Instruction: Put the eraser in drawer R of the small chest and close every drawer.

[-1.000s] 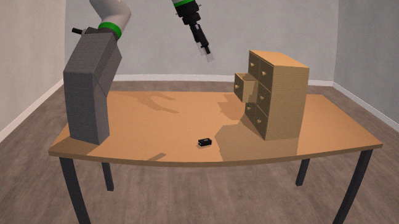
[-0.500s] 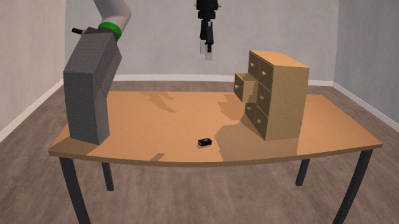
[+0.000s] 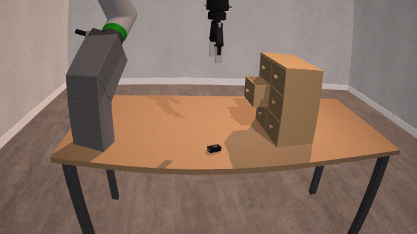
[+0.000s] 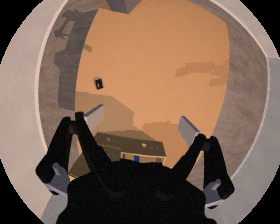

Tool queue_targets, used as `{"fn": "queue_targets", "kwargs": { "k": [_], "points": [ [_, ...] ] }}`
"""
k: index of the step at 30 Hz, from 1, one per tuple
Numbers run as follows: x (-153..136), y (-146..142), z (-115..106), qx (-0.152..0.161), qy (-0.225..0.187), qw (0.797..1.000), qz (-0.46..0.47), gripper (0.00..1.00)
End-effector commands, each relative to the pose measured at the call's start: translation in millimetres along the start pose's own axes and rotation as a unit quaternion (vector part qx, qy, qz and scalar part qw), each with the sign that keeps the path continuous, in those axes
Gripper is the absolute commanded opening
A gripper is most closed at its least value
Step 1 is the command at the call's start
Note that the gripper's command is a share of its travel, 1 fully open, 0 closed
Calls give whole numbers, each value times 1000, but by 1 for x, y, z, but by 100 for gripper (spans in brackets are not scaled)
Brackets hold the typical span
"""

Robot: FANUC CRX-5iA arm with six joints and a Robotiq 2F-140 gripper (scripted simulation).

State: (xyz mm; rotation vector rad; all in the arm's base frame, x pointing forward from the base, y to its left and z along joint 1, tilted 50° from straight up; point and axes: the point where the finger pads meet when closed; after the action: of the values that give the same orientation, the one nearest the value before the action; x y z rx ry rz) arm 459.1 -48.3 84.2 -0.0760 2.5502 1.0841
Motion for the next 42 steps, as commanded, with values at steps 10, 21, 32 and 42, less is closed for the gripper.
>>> {"fn": "queue_targets", "kwargs": {
  "k": [10,21,32,42],
  "points": [
    [10,5,2,0,0,1000,0,100],
    [53,26,10,0,0,1000,0,100],
    [87,42,16,0,0,1000,0,100],
    [85,42,18,1,-9,1000,0,100]
  ]
}}
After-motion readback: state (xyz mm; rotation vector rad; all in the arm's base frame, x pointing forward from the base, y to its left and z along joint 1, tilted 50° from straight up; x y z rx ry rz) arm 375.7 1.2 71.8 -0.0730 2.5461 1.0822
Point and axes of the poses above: the point where the finger pads meet when closed, its own z axis out along the fingers, its own y axis across the jaws, x = y × z, and after that the axes turned 8 degrees about -z, right-handed
